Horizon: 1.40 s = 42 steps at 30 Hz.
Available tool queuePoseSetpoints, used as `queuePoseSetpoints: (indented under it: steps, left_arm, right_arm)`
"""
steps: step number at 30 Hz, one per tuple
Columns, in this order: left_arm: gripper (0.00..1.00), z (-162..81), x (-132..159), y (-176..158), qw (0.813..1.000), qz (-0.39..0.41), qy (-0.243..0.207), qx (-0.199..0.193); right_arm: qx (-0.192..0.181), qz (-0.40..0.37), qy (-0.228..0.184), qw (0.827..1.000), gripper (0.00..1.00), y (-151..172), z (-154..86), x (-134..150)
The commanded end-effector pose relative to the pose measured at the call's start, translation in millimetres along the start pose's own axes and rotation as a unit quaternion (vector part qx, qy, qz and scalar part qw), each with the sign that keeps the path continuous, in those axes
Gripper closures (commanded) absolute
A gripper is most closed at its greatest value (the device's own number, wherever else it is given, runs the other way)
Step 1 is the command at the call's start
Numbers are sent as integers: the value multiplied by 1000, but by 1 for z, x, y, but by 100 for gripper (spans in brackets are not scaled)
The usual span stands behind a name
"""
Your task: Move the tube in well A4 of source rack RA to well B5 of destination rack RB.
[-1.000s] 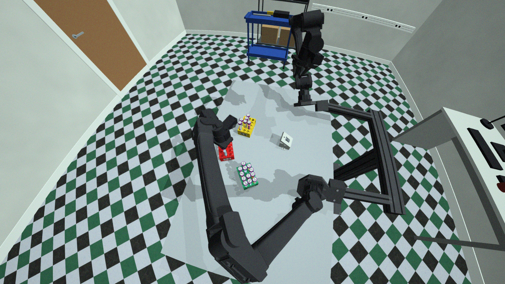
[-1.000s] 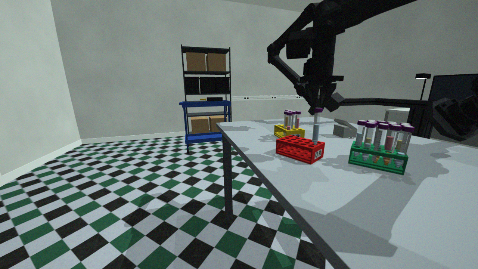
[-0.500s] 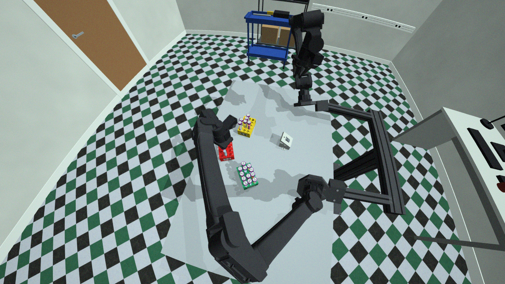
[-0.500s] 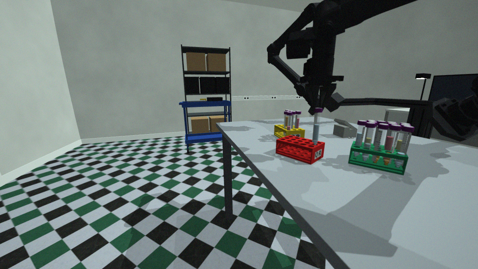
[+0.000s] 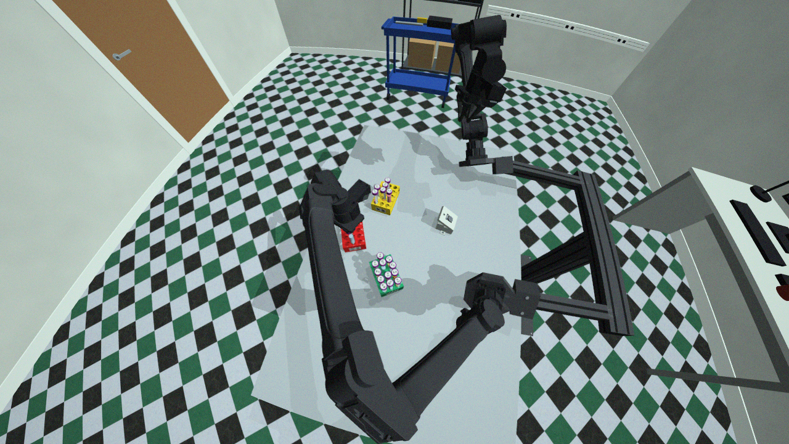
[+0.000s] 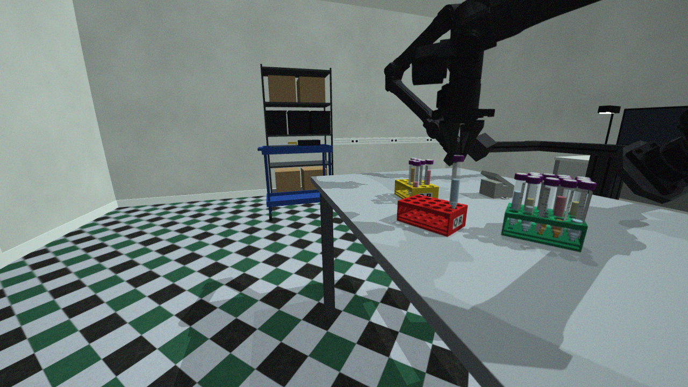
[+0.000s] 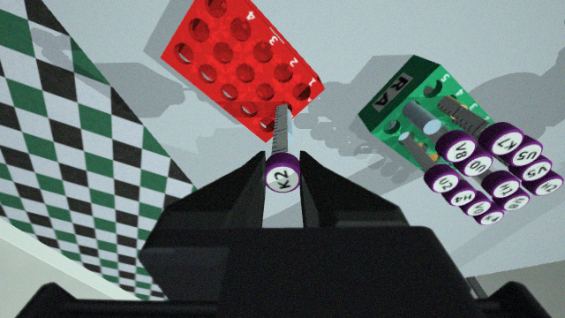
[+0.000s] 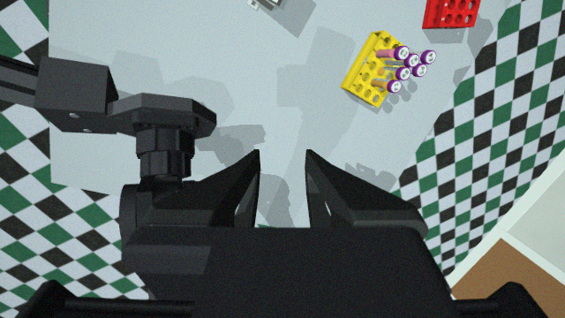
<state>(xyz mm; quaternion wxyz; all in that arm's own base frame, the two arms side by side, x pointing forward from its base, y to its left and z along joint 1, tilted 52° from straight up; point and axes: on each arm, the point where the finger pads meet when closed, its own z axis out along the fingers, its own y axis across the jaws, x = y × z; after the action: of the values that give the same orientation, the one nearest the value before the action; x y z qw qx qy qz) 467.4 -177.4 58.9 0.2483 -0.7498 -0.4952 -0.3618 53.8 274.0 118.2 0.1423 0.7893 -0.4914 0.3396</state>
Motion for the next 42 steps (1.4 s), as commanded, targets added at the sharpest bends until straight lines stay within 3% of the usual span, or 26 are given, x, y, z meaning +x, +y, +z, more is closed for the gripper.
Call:
queuePoseSetpoints:
  steps: [1, 42]
  left_arm:
    - [100, 11, 7, 0, 1000, -7, 0, 6]
    - [100, 17, 6, 0, 1000, -5, 0, 7]
  right_arm:
    - [5, 6, -15, 1000, 70, -6, -11, -5]
    - [5, 6, -15, 1000, 70, -6, -11, -5]
